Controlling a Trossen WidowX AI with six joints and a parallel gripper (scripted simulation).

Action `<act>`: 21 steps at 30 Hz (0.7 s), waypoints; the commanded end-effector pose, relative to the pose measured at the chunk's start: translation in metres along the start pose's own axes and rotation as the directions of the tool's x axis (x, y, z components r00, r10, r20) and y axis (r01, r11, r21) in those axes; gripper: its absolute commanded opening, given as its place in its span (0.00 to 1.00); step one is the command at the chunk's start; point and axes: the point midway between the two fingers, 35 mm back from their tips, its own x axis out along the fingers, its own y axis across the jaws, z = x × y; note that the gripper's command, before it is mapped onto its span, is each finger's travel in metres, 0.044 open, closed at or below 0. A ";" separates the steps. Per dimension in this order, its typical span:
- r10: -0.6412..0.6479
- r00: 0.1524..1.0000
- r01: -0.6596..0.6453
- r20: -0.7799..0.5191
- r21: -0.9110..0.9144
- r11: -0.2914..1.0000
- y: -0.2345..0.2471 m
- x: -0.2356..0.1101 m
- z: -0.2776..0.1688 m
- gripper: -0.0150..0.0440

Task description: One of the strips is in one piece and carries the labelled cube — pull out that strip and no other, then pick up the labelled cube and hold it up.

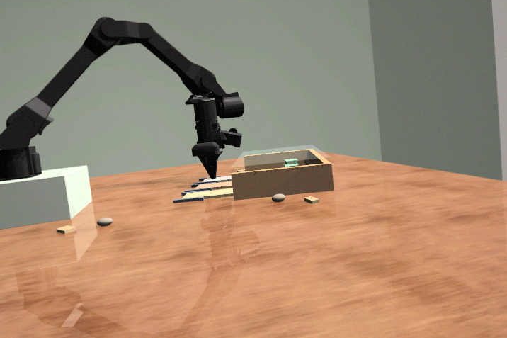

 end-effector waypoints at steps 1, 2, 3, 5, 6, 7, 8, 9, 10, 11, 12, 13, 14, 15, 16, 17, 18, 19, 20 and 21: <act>0.004 1.000 -0.004 0.002 0.004 1.000 0.001 0.001 0.001 0.25; 0.004 1.000 -0.004 0.002 0.004 1.000 0.001 0.001 0.001 0.25; 0.004 1.000 -0.004 0.002 0.004 1.000 0.001 0.001 0.001 0.25; 0.004 1.000 -0.004 0.002 0.004 1.000 0.001 0.002 0.001 0.25; 0.004 1.000 -0.004 0.002 0.004 1.000 0.001 0.002 0.001 0.25; 0.004 1.000 -0.004 0.002 0.004 1.000 0.001 0.002 0.001 0.25; 0.004 1.000 -0.004 0.002 0.004 1.000 0.001 0.002 0.001 0.25; 0.004 1.000 -0.004 0.002 0.004 1.000 0.001 0.002 0.001 0.25; 0.004 1.000 -0.004 0.003 0.004 1.000 0.001 0.002 0.001 0.25; 0.004 1.000 -0.004 0.003 0.004 1.000 0.001 0.002 0.001 0.25; 0.004 1.000 -0.004 0.003 0.004 1.000 0.001 0.002 0.001 0.25; 0.004 1.000 -0.004 0.002 0.004 1.000 0.001 0.002 0.001 0.25; 0.004 1.000 -0.004 0.002 0.004 1.000 0.001 0.002 0.000 0.25; 0.004 1.000 -0.004 0.002 0.004 1.000 0.001 0.002 -0.001 0.25; 0.004 1.000 -0.004 0.002 0.004 1.000 0.001 0.002 -0.002 0.25; 0.004 1.000 -0.004 0.002 0.004 1.000 0.001 0.002 -0.004 0.25; 0.004 1.000 -0.004 0.002 0.004 1.000 0.001 0.002 -0.006 0.25; 0.004 1.000 -0.004 0.002 0.004 1.000 0.001 0.003 -0.007 0.25; 0.004 1.000 -0.004 0.001 0.004 1.000 0.001 0.003 -0.009 0.25; 0.004 1.000 -0.004 0.001 0.004 1.000 0.001 0.003 -0.011 0.25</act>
